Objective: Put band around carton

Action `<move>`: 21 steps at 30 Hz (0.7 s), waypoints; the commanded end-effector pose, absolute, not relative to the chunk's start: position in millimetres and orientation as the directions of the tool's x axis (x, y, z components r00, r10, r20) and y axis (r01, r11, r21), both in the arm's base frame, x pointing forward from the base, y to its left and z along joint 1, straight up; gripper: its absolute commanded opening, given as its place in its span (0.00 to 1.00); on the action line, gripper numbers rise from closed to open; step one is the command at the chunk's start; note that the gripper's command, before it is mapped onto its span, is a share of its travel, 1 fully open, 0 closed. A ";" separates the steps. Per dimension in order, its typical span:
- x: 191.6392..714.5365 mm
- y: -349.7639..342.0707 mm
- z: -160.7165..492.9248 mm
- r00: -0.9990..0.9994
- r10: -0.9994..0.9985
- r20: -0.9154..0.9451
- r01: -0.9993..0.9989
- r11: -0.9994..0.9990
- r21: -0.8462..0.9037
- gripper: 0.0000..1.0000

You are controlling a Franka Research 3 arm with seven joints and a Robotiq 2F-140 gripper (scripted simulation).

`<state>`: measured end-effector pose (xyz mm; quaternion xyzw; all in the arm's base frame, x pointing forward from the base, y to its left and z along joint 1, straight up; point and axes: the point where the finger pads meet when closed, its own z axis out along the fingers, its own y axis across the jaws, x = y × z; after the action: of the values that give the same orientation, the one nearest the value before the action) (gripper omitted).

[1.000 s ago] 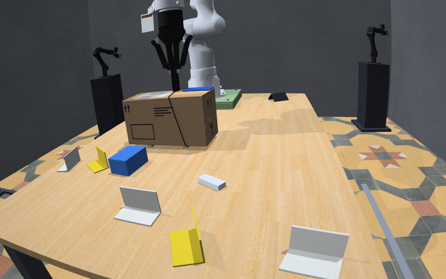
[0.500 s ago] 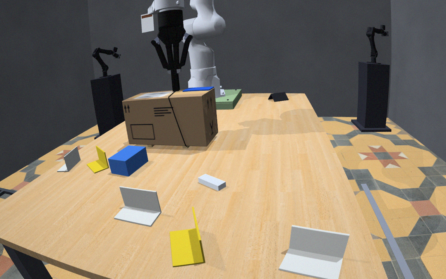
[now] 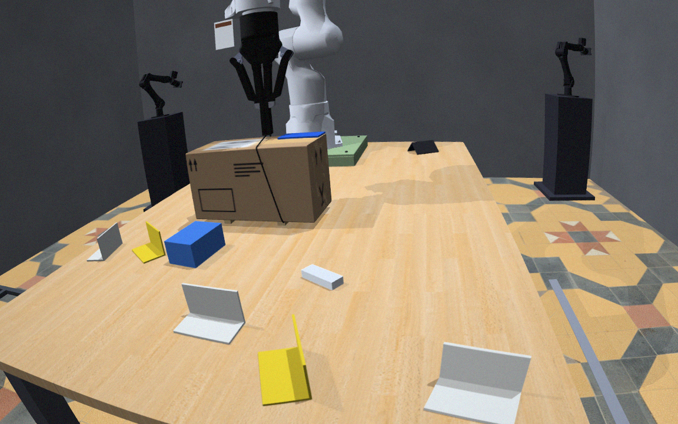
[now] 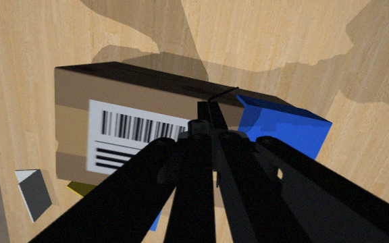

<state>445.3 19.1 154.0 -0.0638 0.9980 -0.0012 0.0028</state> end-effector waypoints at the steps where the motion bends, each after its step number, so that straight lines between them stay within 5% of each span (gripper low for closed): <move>1: 445.1 18.7 159.9 -0.992 -0.126 -0.005 -0.126 0.992 -0.002 0.10; 21: 445.1 18.7 162.9 -0.992 -0.126 -0.005 -0.126 0.992 -0.002 0.10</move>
<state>444.6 19.5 160.4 -0.0624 0.9980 -0.0009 0.0016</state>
